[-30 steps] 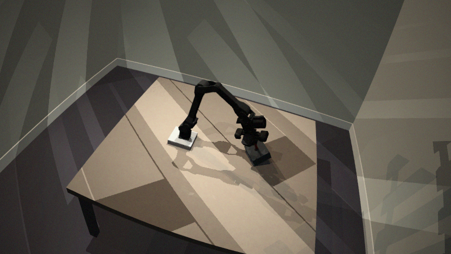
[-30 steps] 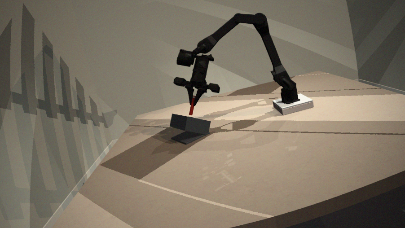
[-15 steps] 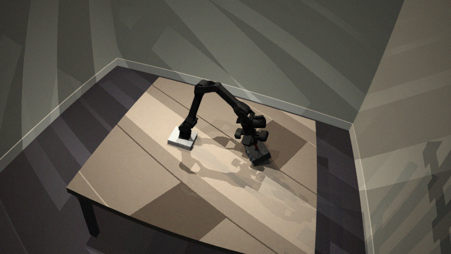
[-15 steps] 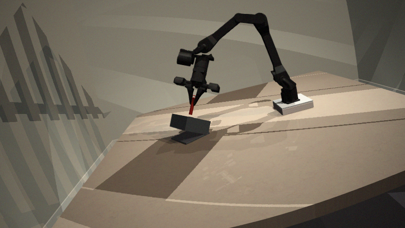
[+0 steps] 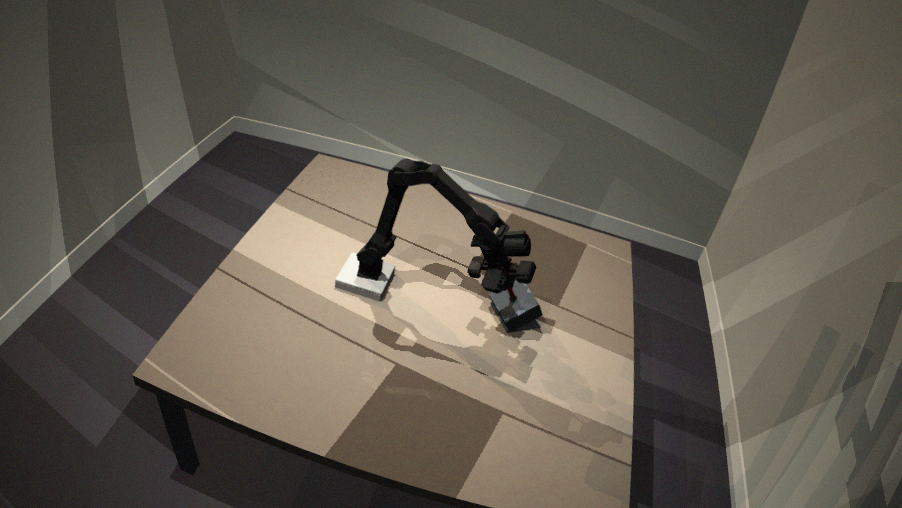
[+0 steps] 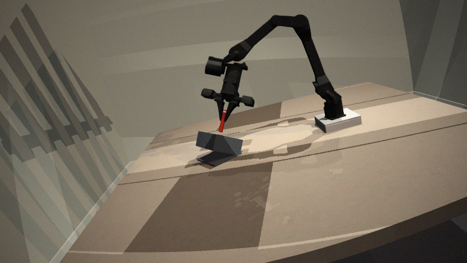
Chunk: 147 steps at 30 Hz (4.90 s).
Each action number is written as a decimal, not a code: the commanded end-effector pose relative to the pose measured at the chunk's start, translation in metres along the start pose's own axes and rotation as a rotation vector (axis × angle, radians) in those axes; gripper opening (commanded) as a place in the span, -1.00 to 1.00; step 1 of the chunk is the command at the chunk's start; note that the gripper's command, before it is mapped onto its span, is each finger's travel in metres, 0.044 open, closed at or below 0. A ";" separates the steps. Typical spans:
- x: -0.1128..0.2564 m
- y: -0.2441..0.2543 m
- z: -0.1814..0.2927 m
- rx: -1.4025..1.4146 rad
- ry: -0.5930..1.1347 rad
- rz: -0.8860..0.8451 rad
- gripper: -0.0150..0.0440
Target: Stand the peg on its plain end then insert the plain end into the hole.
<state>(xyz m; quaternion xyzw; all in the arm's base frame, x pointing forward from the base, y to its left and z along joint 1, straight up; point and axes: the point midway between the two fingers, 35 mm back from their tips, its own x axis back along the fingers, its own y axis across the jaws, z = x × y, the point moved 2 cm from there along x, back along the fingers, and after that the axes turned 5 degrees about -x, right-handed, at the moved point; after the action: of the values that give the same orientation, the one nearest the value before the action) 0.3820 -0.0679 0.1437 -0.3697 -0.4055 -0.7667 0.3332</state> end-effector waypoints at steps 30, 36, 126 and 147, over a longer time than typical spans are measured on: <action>-0.010 -0.001 0.000 0.002 0.001 0.007 -0.49; -0.011 -0.002 -0.001 0.002 0.001 0.007 -0.49; -0.036 -0.002 -0.001 0.001 0.002 0.006 -0.49; -0.035 0.000 0.000 0.007 0.007 0.001 0.04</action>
<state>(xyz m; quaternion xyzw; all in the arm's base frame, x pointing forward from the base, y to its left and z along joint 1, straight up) 0.3994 -0.0602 0.1142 -0.3662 -0.4069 -0.7663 0.3364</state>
